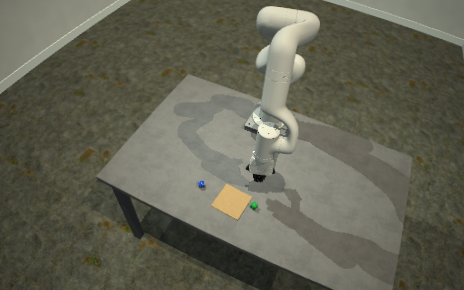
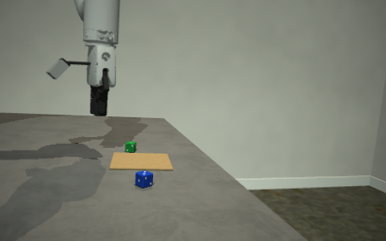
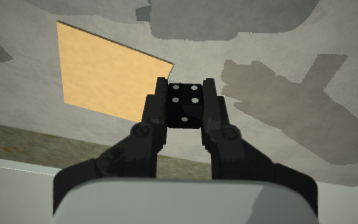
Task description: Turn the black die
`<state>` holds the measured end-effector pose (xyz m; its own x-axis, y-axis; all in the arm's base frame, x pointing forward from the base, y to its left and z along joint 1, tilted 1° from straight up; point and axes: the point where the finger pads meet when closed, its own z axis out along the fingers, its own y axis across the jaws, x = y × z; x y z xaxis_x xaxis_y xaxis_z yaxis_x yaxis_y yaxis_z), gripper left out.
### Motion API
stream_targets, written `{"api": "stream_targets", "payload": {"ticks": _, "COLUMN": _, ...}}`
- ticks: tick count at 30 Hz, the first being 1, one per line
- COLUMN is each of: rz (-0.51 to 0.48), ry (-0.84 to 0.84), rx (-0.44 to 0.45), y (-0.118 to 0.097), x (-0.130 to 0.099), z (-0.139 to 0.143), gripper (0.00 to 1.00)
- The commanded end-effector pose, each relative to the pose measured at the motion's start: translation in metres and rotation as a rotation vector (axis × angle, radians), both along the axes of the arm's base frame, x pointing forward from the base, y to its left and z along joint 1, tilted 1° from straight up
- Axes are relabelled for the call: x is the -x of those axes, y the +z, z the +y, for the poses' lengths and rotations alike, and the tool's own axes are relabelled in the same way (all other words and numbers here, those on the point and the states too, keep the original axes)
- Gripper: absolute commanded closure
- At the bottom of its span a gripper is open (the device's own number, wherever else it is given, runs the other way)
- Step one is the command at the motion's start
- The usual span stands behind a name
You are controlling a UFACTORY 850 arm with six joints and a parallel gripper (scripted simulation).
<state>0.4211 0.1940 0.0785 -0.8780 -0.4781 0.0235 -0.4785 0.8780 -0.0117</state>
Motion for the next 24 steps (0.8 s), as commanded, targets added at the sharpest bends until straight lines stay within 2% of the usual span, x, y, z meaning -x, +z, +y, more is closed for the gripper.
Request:
{"api": "stream_targets", "payload": {"ticks": 1, "rz": -0.001, "ry": 0.020, "rx": -0.001, "y": 0.001, "x": -0.002, "z": 0.000, "gripper": 0.79}}
{"api": "stream_targets", "payload": {"ticks": 5, "rz": 0.000, "ry": 0.088, "rx": -0.002, "y": 0.000, "x": -0.007, "z": -0.002, "gripper": 0.79}}
{"api": "stream_targets", "payload": {"ticks": 17, "rz": 0.011, "ry": 0.588, "rx": -0.009, "y": -0.002, "x": -0.042, "z": -0.015, "gripper": 0.79}}
{"api": "stream_targets", "payload": {"ticks": 19, "rz": 0.011, "ry": 0.588, "rx": -0.009, "y": -0.002, "x": -0.042, "z": -0.015, "gripper": 0.79}}
{"api": "stream_targets", "payload": {"ticks": 22, "rz": 0.014, "ry": 0.740, "rx": -0.011, "y": -0.002, "x": -0.053, "z": -0.020, "gripper": 0.79}}
{"api": "stream_targets", "payload": {"ticks": 24, "rz": 0.014, "ry": 0.764, "rx": -0.012, "y": -0.002, "x": -0.055, "z": -0.020, "gripper": 0.79}}
